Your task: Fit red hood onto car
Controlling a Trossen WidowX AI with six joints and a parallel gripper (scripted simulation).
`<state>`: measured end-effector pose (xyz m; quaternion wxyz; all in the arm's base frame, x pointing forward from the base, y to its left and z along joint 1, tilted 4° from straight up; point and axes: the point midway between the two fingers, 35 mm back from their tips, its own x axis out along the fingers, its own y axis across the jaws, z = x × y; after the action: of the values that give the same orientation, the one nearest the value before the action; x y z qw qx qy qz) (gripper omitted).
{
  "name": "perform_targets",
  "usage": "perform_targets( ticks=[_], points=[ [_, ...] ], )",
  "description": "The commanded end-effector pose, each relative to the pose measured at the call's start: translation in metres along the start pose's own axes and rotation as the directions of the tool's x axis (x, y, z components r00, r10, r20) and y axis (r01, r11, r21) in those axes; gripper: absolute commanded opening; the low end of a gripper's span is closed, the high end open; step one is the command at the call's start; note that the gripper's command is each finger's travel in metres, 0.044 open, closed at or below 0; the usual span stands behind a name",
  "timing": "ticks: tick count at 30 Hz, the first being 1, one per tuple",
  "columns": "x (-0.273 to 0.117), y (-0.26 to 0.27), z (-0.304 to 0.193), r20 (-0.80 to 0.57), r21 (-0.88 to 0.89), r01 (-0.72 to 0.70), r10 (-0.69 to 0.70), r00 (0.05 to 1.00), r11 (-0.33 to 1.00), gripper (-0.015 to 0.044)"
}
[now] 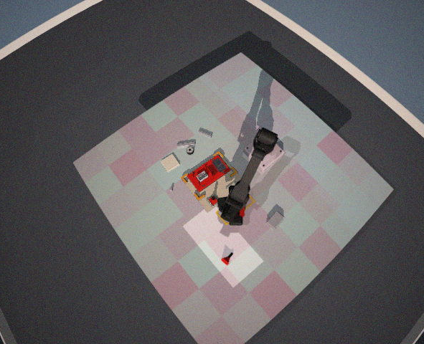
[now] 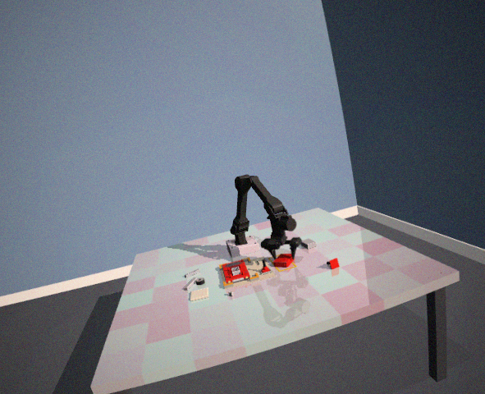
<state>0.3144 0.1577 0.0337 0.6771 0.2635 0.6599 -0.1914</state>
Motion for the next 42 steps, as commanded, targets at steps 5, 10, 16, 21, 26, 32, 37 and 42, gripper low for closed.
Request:
perform_targets(
  ticks=[5,10,16,21,26,32,37,42],
  points=[
    [0.006,-0.002,-0.001,0.0,0.005,0.007,-0.007,1.0,1.0,0.044],
    [0.009,-0.002,-0.001,0.0,0.005,0.007,-0.007,1.0,1.0,0.044],
    [0.007,0.0,0.0,0.0,0.0,0.0,0.0,1.0,1.0,0.0414],
    [0.007,0.0,0.0,0.0,0.0,0.0,0.0,1.0,1.0,0.0361],
    [0.007,0.0,0.0,0.0,0.0,0.0,0.0,1.0,1.0,0.0327],
    [0.007,0.0,0.0,0.0,0.0,0.0,0.0,1.0,1.0,0.0248],
    [0.003,0.0,0.0,0.0,0.0,0.0,0.0,1.0,1.0,0.0117],
    [-0.006,0.0,0.0,0.0,0.0,0.0,0.0,1.0,1.0,0.0]
  ],
)
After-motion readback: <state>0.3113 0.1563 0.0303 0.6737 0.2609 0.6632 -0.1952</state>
